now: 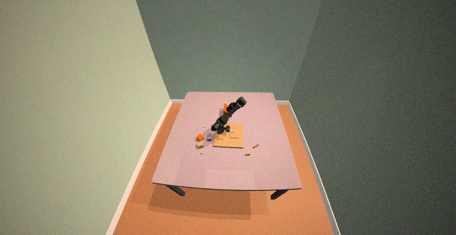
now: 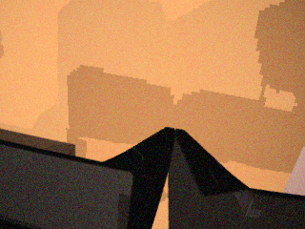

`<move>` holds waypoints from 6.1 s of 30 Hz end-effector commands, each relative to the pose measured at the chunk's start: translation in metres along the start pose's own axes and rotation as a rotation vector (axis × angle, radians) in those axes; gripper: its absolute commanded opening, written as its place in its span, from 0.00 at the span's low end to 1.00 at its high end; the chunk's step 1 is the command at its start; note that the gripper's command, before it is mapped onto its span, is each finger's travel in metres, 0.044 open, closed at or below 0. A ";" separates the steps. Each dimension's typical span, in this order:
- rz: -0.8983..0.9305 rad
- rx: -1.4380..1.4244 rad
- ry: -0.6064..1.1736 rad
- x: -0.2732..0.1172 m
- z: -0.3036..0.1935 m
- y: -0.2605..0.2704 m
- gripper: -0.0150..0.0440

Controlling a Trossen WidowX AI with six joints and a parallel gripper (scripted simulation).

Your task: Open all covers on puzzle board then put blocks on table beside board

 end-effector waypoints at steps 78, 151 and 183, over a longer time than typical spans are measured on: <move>0.006 0.001 -0.007 0.000 0.079 0.012 0.25; -0.001 -0.974 -0.003 -0.066 -0.031 0.040 0.25; 0.008 -1.561 -0.001 -0.056 -0.111 0.053 0.25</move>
Point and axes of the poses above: the point midway between the two fingers, 35 mm back from their tips, its own x axis out along the fingers, its own y axis across the jaws, z = x × y, the point moved 3 cm from there along -x, back along the fingers, and after that the axes turned 8 degrees about x, right-handed, at the moved point
